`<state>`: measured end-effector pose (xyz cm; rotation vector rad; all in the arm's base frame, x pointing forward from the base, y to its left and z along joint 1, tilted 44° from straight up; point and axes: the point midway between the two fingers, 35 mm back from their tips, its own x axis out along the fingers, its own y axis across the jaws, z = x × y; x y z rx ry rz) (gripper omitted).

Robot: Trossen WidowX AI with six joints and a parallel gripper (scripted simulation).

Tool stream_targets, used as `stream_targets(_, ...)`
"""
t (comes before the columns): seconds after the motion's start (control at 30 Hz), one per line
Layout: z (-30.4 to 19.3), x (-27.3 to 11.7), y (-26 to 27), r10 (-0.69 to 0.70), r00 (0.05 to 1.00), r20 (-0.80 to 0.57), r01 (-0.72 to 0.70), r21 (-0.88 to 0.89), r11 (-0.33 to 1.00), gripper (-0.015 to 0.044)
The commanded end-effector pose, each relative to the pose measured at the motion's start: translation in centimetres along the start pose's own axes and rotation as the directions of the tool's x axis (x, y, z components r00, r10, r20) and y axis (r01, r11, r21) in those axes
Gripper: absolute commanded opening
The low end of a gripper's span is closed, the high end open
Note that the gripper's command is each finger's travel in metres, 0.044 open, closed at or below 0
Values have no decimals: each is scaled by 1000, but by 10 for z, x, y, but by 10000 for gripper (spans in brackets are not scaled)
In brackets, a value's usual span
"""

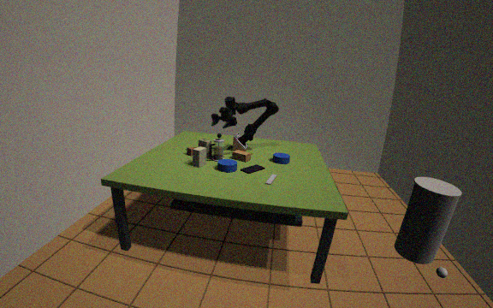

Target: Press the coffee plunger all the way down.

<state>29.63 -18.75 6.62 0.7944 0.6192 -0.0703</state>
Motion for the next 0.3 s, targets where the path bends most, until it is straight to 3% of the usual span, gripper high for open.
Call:
stream_targets(0.0, 13, -19, 6, 7, 1000, 0, -7, -4, 1000, 440)
stream_targets(0.27, 13, -19, 5, 7, 1000, 0, -7, -4, 1000, 440)
